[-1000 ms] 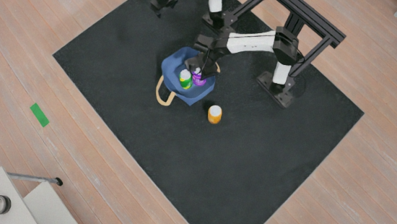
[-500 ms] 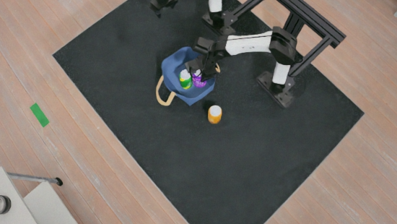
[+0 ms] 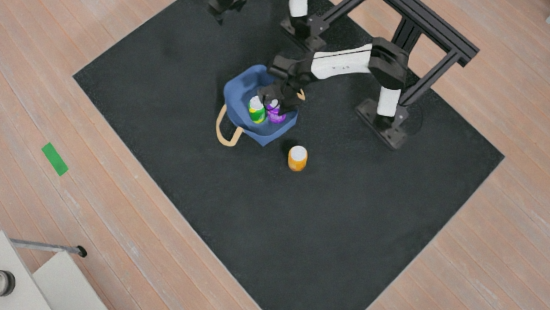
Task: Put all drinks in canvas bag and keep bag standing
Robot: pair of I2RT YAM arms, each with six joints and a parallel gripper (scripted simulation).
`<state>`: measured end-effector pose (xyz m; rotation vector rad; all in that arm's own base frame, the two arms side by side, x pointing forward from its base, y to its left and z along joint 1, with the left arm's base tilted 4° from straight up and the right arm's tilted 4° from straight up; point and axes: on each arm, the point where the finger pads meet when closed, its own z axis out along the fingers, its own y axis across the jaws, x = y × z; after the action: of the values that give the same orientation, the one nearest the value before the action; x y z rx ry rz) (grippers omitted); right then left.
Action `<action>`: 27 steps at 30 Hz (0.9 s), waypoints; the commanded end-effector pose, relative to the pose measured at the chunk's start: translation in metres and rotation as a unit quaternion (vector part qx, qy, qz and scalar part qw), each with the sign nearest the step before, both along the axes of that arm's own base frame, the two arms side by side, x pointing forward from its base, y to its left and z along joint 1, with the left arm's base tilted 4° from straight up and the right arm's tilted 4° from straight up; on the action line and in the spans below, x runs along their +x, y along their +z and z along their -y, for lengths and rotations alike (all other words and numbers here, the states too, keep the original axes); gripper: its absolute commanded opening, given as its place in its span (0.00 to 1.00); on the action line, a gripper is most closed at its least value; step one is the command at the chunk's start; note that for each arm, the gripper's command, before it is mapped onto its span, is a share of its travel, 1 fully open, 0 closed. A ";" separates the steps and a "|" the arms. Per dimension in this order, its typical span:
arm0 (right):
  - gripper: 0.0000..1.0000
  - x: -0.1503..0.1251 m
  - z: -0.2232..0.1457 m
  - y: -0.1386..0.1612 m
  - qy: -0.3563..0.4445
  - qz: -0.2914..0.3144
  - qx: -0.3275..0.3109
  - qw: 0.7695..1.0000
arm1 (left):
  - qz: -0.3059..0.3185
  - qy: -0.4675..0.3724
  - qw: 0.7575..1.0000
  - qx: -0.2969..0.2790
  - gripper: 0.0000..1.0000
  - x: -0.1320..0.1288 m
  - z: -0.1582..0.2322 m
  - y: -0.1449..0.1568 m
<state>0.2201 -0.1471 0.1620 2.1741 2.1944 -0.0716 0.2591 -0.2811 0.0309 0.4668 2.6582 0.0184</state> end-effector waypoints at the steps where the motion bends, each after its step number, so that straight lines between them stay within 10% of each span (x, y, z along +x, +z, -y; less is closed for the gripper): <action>1: 0.86 0.004 0.001 0.003 0.000 0.008 -0.012 1.000 | 0.032 0.000 0.999 -0.032 0.70 0.016 0.017 0.015; 27: 0.86 0.004 0.001 0.003 0.000 0.008 -0.012 1.000 | 0.023 -0.003 0.999 -0.024 0.70 0.013 0.014 -0.029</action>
<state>0.2201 -0.1471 0.1620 2.1741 2.1944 -0.0716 0.2591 -0.2783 -0.0001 0.4689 2.6608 0.0220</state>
